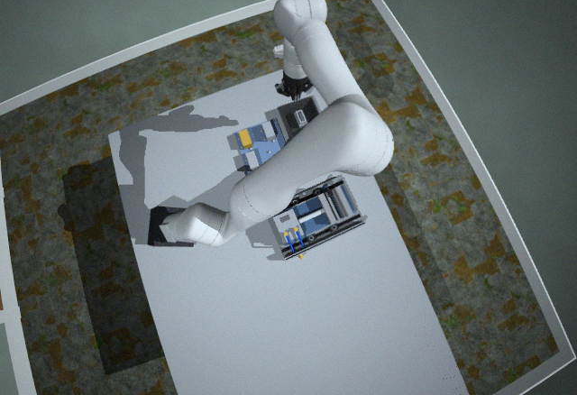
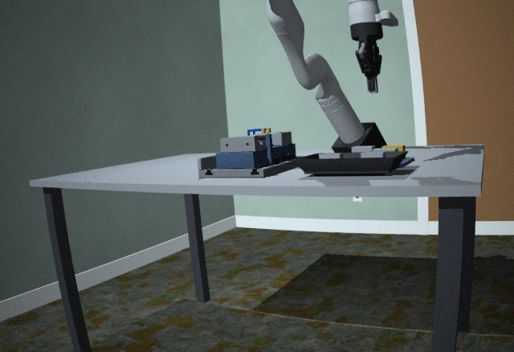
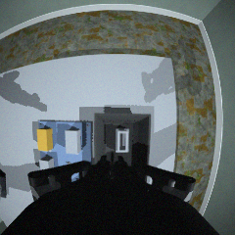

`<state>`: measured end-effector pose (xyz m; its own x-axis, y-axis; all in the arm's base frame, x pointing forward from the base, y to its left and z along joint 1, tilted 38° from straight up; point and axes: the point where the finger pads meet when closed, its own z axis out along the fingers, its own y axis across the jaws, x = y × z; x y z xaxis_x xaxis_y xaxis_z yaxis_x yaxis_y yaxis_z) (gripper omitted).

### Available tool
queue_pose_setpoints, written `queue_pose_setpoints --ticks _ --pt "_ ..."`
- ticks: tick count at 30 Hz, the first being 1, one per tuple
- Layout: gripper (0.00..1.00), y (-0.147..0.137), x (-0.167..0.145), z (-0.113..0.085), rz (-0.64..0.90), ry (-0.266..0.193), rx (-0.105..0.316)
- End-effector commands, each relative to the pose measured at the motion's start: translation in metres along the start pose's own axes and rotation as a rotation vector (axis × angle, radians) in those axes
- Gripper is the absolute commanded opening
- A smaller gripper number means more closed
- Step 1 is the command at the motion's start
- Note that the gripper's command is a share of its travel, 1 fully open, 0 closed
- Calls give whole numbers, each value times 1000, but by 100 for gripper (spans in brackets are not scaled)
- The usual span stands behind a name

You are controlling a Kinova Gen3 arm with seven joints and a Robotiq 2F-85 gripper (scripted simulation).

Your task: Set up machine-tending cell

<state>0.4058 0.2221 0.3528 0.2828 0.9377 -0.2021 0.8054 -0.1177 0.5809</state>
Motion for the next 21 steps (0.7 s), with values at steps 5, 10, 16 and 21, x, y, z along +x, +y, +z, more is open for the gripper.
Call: queue_pose_setpoints --ticks 5,10,16,21 --pt "0 -78 -4 -3 -25 4 -2" --pt "0 -99 -10 -2 -25 2 -6" --pt "67 -106 -12 -1 -24 2 -7" --pt "67 -106 -12 -1 -24 2 -7"
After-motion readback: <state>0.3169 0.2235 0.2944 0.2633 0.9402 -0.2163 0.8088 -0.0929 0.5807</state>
